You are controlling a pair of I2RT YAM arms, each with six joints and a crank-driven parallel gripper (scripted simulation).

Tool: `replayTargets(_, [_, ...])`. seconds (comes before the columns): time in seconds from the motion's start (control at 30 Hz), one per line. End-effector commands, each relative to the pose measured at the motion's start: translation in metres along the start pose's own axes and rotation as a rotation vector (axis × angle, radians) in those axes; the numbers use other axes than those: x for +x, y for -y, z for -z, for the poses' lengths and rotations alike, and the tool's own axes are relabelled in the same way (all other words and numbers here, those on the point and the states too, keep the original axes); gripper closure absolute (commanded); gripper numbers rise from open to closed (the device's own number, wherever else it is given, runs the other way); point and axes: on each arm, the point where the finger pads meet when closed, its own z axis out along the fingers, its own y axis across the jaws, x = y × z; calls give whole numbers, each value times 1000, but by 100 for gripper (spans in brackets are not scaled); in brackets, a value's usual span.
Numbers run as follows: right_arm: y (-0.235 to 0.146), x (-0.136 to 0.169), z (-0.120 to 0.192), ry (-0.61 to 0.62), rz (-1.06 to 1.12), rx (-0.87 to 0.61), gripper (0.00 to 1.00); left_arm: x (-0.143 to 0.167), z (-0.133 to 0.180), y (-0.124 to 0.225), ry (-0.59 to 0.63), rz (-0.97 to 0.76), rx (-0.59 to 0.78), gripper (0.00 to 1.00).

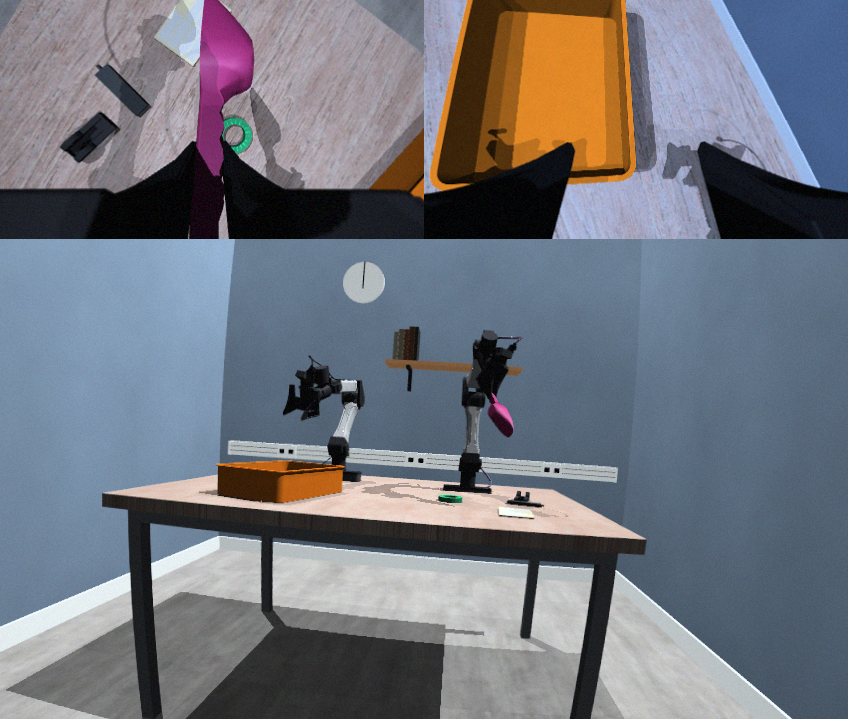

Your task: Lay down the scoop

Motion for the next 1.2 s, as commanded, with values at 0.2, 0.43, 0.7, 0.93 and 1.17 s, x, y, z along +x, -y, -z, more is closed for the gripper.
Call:
replayTargets(0.2, [2,-8,2,23,-9,6,0,-5,4,1,23,1,6,100])
replayTargets(0.43, [2,-8,2,23,-9,6,0,-5,4,1,23,1,6,100])
replayTargets(0.7, [2,-8,2,23,-9,6,0,-9,9,1,46,5,15,100])
replayTargets(0.93, [2,-8,2,23,-9,6,0,-20,2,16,103,-72,61,88])
replayTargets(1.17, [2,-8,2,23,-9,6,0,-25,-14,48,162,-215,138,88])
